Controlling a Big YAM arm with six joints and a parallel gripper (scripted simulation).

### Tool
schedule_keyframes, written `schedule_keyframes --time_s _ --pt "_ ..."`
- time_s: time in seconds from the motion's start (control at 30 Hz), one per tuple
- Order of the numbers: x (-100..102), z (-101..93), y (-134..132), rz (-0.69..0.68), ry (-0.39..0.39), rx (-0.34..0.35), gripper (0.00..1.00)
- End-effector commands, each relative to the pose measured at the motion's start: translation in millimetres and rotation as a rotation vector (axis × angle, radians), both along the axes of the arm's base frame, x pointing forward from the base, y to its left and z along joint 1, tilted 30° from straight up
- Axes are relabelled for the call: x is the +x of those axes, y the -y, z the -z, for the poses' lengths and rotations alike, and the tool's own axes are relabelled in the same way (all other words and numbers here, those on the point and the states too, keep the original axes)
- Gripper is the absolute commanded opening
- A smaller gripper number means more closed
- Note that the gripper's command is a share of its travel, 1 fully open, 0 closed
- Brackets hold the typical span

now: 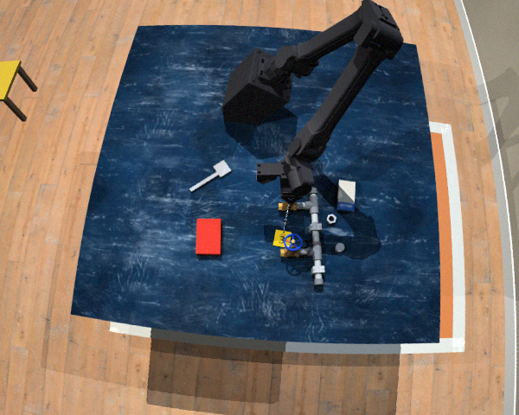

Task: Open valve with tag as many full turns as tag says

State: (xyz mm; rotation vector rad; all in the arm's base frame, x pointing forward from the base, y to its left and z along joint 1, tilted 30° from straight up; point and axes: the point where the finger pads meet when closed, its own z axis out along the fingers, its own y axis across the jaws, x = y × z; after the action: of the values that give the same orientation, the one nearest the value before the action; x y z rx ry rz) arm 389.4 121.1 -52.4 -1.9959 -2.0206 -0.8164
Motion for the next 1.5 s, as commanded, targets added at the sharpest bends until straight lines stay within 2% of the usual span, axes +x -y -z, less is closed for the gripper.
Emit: schedule_keyframes --time_s 0.0,0.33,0.5,0.83,0.9,0.93,1.4,1.47 --pt "2.3 -2.1 -4.3 0.002 0.000 0.007 0.00" --pt "2.3 -2.1 -4.3 -0.065 0.040 -0.013 0.00" --pt "2.4 -2.1 -4.3 -0.153 0.094 -0.038 0.00" --pt "1.8 -2.1 -4.5 -0.443 0.269 -0.123 0.00" --pt "1.8 -2.1 -4.5 -0.443 0.269 -0.123 0.00" --pt "1.5 -2.0 -4.5 -0.514 0.309 -0.143 0.00" --pt "4.3 -3.4 -3.5 -0.987 0.607 -0.291 0.00" --pt "4.3 -3.4 -3.5 -0.987 0.607 -0.291 0.00"
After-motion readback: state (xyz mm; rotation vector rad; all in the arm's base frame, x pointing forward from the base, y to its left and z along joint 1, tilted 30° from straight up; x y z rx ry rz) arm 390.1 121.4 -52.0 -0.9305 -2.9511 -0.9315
